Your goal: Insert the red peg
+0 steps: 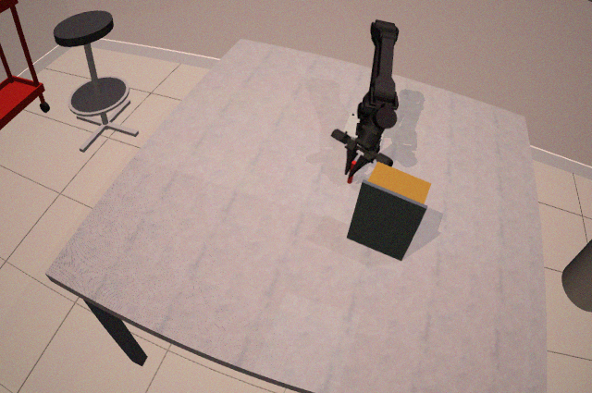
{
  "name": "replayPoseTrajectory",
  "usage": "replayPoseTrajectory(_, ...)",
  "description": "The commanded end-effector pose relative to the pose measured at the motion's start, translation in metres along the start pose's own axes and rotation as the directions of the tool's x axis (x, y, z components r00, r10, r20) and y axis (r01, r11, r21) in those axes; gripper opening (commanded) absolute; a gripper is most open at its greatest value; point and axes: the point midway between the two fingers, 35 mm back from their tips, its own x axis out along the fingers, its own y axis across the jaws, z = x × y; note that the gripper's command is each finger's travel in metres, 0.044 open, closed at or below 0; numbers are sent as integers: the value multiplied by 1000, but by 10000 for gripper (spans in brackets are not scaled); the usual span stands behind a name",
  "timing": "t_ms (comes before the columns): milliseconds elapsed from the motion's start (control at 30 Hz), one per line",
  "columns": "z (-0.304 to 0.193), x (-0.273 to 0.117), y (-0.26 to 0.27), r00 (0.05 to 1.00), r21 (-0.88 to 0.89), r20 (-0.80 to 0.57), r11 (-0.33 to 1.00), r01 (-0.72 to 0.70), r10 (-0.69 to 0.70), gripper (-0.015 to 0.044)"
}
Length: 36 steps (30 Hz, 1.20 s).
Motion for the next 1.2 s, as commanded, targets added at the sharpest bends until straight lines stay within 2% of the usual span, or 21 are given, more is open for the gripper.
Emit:
replayPoseTrajectory(0, -3, -2, 0, 1000, 1, -1, 1000, 1, -1, 0)
replayPoseTrajectory(800, -36, -34, 0, 1000, 5, 2, 1000, -5, 5, 0)
replayPoseTrajectory(1167, -42, -34, -7, 1000, 0, 3, 1000, 1, -1, 0)
